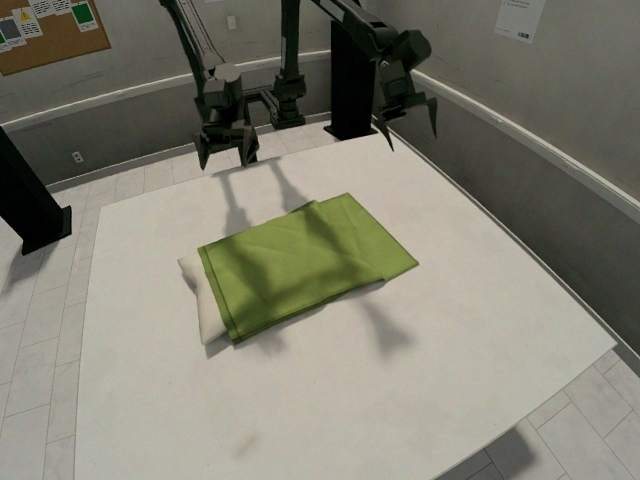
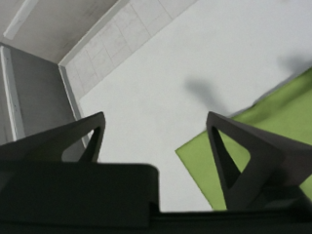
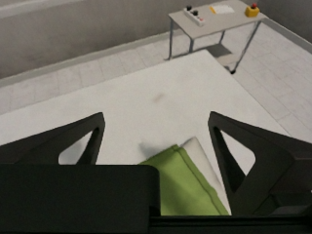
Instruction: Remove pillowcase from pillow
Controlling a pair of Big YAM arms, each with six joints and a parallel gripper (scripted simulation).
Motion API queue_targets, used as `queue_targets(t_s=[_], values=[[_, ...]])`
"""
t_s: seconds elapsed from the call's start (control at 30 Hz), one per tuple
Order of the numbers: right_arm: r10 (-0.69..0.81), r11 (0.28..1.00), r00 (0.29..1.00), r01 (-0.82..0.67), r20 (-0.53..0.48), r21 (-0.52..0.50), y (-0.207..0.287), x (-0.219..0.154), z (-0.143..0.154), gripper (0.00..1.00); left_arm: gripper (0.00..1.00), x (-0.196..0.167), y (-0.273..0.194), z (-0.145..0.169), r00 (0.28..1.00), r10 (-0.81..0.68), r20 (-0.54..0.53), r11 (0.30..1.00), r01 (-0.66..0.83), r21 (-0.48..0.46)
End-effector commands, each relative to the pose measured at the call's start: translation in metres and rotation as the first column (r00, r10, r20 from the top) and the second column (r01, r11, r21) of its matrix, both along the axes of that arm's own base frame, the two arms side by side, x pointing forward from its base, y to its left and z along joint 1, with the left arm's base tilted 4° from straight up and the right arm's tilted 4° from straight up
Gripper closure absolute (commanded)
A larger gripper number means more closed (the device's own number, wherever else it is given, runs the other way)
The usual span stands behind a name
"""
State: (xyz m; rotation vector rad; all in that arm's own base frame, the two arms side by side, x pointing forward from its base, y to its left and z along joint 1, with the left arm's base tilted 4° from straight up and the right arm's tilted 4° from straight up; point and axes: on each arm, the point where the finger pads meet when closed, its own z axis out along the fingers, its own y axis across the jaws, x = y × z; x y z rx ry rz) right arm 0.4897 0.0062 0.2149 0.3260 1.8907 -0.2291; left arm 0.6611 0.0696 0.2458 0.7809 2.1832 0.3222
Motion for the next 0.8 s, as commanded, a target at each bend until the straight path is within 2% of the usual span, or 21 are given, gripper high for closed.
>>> queue_targets(t_s=[0.0, 0.13, 0.2, 0.23, 0.27, 0.3, 0.33, 0.47, 0.63, 0.7, 0.77], values=[[0.020, 1.000, 0.995, -0.020, 0.101, -0.008, -0.003, 0.031, 0.069, 0.00, 0.00, -0.006, -0.016, 0.044, 0.991, 0.080, 0.111, 0.994, -0.070, -0.085], [0.060, 0.998, 0.986, -0.060, 0.153, -0.010, -0.004, 0.036, 0.109, 0.00, 0.00, -0.019, -0.024, 0.075, 0.973, 0.137, 0.186, 0.982, -0.109, -0.153], [0.060, 0.998, 0.986, -0.060, 0.153, -0.010, -0.004, 0.036, 0.109, 0.00, 0.00, -0.019, -0.024, 0.075, 0.973, 0.137, 0.186, 0.982, -0.109, -0.153], [0.079, 0.997, 0.995, -0.080, 0.062, -0.001, 0.005, 0.036, 0.059, 0.00, 0.00, -0.019, -0.024, 0.075, 0.973, 0.137, 0.186, 0.982, -0.109, -0.153], [0.072, 0.997, 0.990, -0.072, 0.120, -0.005, -0.002, 0.045, 0.093, 0.00, 0.00, -0.020, -0.026, 0.071, 0.972, 0.140, 0.187, 0.981, -0.112, -0.156], [0.079, 0.997, 0.989, -0.079, 0.128, -0.006, -0.002, 0.046, 0.100, 0.00, 0.00, -0.023, -0.028, 0.076, 0.968, 0.150, 0.199, 0.979, -0.117, -0.169], [0.084, 0.996, 0.977, -0.083, 0.196, -0.009, -0.006, 0.038, 0.138, 0.00, 0.00, -0.027, -0.032, 0.085, 0.963, 0.157, 0.217, 0.975, -0.117, -0.190], [0.123, 0.992, 0.965, -0.120, 0.232, -0.027, -0.008, 0.040, 0.172, 0.00, 0.00, -0.042, -0.041, 0.114, 0.935, 0.217, 0.280, 0.950, -0.137, -0.279], [0.177, 0.984, 0.953, -0.170, 0.248, -0.049, -0.009, 0.049, 0.200, 0.00, 0.00, -0.063, -0.049, 0.147, 0.891, 0.290, 0.348, 0.911, -0.145, -0.386], [0.197, 0.980, 0.939, -0.187, 0.280, -0.062, -0.010, 0.044, 0.225, 0.00, 0.00, -0.072, -0.053, 0.162, 0.872, 0.314, 0.375, 0.893, -0.137, -0.429], [0.197, 0.980, 0.939, -0.187, 0.280, -0.062, -0.010, 0.044, 0.225, 0.00, 0.00, -0.072, -0.053, 0.162, 0.872, 0.314, 0.375, 0.893, -0.137, -0.429]])
